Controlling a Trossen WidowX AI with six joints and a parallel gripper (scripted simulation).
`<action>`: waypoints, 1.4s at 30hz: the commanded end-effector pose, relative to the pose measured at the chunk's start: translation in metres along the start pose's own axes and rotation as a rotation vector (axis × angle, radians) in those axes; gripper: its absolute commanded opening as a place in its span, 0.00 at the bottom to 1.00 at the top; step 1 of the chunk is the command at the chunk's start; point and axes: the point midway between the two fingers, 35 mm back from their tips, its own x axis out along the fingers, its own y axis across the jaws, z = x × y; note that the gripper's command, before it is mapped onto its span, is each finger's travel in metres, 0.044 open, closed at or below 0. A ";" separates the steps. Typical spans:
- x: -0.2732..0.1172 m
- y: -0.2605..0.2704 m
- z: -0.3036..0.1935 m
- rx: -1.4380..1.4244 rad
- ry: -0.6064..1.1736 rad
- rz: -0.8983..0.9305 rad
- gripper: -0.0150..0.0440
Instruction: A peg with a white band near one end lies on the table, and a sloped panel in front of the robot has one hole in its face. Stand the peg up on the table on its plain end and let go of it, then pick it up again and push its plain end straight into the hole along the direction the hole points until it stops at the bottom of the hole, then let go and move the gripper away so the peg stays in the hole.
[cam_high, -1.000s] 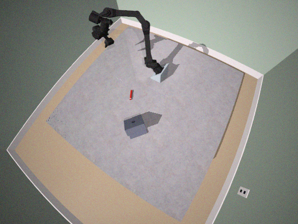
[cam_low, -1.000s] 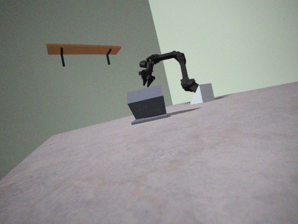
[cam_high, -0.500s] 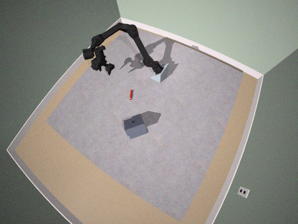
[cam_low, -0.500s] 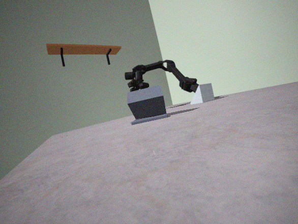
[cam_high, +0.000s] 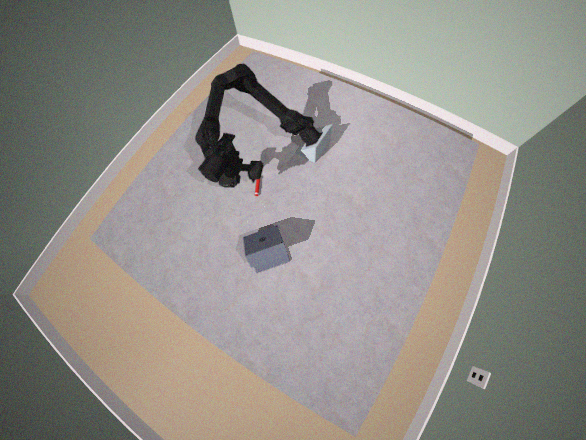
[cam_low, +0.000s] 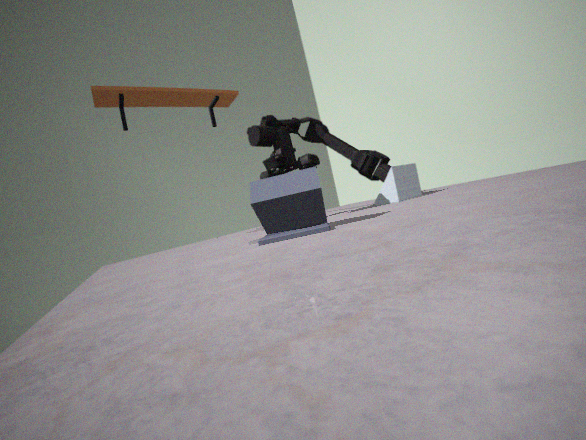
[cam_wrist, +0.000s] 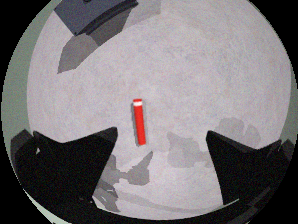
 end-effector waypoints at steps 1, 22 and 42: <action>0.007 0.044 0.008 -0.092 0.052 -0.045 1.00; 0.030 0.044 0.010 -0.095 0.052 -0.045 1.00; 0.062 0.042 0.008 -0.094 0.052 -0.047 1.00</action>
